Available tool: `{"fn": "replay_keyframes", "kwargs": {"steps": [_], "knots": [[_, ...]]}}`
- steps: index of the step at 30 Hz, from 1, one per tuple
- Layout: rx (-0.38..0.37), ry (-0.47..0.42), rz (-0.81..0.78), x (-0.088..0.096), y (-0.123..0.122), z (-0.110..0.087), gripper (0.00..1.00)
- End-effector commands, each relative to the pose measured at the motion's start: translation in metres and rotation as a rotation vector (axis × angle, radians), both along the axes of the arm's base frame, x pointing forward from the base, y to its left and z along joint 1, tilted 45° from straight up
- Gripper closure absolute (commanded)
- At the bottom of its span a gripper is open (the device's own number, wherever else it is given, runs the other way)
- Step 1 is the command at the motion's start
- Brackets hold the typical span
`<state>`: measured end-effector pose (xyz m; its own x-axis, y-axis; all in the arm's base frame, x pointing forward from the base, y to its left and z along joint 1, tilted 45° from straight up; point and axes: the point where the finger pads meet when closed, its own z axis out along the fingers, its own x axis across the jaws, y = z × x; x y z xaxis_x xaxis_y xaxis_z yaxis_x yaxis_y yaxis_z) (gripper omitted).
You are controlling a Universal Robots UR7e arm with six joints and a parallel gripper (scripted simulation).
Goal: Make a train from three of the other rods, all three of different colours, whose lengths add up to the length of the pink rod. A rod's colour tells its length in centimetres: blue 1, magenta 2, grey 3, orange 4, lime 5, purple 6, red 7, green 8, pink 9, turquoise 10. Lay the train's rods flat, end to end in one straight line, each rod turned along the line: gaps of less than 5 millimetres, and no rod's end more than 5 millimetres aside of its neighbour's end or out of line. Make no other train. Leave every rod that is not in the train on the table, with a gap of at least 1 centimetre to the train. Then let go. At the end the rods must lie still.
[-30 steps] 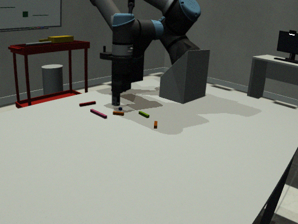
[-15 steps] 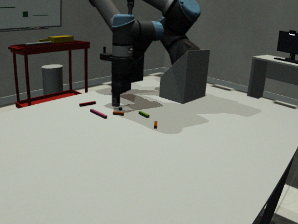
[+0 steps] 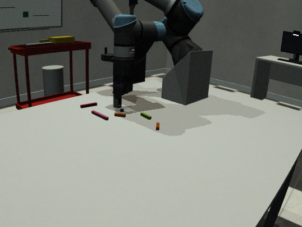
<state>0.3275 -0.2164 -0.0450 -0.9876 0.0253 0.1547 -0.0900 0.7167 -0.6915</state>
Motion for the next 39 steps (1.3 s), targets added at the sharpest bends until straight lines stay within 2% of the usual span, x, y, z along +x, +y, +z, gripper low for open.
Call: {"fn": "replay_keyframes", "kwargs": {"steps": [1,39], "knots": [[0.000,-0.001,0.001,0.0003,0.0001,0.0003,0.76],[0.000,-0.001,0.001,-0.0013,-0.0083,-0.0083,0.76]]}}
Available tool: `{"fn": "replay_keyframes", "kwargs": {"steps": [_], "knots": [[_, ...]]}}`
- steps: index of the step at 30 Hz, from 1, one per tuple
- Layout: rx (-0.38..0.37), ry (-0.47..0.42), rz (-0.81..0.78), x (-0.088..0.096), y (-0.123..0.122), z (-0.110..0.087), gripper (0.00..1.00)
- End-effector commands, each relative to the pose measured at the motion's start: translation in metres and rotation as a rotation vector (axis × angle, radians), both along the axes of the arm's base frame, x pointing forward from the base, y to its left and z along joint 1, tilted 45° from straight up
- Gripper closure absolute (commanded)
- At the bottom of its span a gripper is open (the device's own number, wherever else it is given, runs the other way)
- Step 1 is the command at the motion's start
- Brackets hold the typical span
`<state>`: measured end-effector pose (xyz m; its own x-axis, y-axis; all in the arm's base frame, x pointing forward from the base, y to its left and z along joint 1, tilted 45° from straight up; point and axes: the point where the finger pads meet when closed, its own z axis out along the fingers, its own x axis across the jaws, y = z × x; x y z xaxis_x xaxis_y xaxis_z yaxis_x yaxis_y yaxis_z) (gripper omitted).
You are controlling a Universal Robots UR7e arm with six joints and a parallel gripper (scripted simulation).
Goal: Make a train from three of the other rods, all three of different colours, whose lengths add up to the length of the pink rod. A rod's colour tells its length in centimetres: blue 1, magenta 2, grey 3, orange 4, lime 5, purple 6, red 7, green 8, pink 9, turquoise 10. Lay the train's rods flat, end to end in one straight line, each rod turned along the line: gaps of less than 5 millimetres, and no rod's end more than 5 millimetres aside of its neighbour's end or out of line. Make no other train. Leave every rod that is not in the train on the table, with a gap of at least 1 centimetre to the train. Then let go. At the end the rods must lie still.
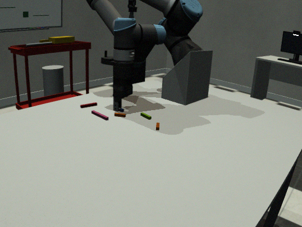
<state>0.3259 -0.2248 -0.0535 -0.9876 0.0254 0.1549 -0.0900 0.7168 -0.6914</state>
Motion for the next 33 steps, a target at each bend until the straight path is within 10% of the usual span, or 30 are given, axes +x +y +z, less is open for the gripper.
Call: {"fn": "replay_keyframes", "kwargs": {"steps": [1,33], "knots": [[0.000,-0.001,0.001,0.0003,0.0000,0.0002,0.76],[0.000,-0.001,0.001,0.0003,0.0000,0.0002,0.70]]}}
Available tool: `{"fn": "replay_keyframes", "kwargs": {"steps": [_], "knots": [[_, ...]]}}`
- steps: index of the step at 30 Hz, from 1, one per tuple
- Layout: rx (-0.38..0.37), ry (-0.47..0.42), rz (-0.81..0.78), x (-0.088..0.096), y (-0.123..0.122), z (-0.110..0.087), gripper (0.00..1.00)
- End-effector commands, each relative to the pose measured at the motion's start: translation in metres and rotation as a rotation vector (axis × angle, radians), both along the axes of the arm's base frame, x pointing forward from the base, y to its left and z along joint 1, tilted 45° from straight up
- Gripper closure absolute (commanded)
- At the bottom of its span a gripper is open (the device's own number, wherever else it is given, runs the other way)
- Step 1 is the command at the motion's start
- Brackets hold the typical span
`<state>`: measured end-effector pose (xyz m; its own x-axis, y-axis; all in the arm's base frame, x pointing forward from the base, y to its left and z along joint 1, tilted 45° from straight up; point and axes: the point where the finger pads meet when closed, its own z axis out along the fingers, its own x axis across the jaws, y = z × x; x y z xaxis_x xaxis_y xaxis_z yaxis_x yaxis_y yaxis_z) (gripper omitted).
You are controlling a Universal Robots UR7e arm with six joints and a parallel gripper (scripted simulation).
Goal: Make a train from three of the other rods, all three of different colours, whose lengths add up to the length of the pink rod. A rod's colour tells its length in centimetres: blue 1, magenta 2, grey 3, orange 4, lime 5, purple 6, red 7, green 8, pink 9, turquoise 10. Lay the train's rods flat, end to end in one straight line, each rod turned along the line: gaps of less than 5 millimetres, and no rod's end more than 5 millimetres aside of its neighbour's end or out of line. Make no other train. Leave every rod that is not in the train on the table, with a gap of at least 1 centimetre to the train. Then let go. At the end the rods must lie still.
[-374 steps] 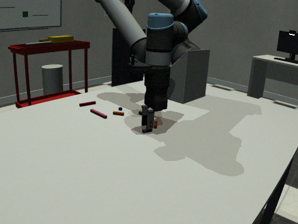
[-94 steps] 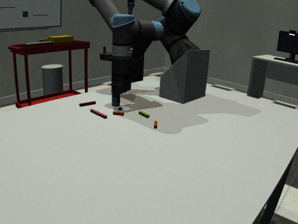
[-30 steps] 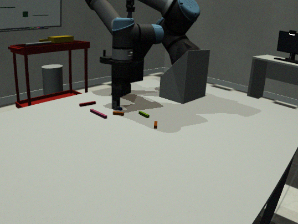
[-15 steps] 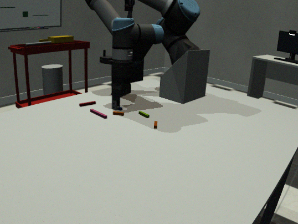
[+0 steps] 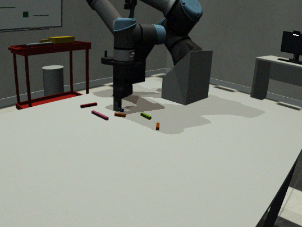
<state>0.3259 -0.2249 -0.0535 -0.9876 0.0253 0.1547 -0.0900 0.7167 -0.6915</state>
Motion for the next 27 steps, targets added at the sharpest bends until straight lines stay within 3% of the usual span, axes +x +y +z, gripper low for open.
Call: {"fn": "replay_keyframes", "kwargs": {"steps": [1,5,6,8,12,27], "knots": [[0.000,-0.001,0.001,0.0003,0.0001,0.0003,0.64],[0.000,-0.001,0.001,0.0003,0.0001,0.0003,0.64],[0.000,-0.001,0.001,0.0003,0.0001,0.0003,0.58],[0.000,-0.001,0.001,0.0003,0.0001,0.0003,0.58],[0.000,-0.001,0.001,0.0003,0.0001,0.0003,0.46],[0.000,-0.001,0.001,0.0004,0.0010,0.0011,0.46]]}}
